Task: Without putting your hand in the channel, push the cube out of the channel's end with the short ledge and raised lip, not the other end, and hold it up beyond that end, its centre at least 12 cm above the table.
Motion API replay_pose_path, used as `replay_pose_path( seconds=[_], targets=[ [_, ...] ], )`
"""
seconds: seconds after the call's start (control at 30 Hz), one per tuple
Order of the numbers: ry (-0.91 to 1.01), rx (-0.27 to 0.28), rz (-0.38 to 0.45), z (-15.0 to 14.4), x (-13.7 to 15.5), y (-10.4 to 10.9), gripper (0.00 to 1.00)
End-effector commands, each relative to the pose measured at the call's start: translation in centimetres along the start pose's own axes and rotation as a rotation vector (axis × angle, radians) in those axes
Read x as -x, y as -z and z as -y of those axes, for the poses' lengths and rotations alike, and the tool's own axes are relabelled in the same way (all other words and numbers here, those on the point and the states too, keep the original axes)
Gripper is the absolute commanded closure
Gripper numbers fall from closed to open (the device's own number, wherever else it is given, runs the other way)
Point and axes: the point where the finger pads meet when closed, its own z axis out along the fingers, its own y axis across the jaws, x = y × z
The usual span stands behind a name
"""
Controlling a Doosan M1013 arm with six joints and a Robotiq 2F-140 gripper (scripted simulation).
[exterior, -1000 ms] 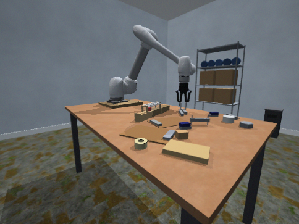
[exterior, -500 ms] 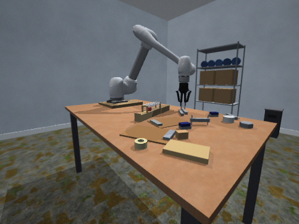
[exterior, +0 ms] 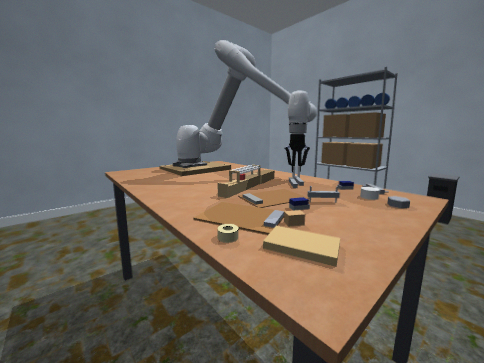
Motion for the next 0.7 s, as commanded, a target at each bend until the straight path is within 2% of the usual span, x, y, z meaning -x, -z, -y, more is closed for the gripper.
replay_pose_path(
  seconds=[0.0,0.4,0.47,0.57,0.63,0.67],
  targets=[
    [0.004,0.002,0.003,-0.3,0.1,-0.4,1.0],
    [0.004,0.002,0.003,-0.3,0.1,-0.3,1.0],
    [0.004,0.002,0.003,-0.3,0.1,0.3,1.0],
    [0.004,0.002,0.003,-0.3,0.1,2.7,1.0],
    [0.004,0.002,0.003,-0.3,0.1,2.7,1.0],
    [0.004,0.002,0.003,-0.3,0.1,3.8,1.0]
  ],
)
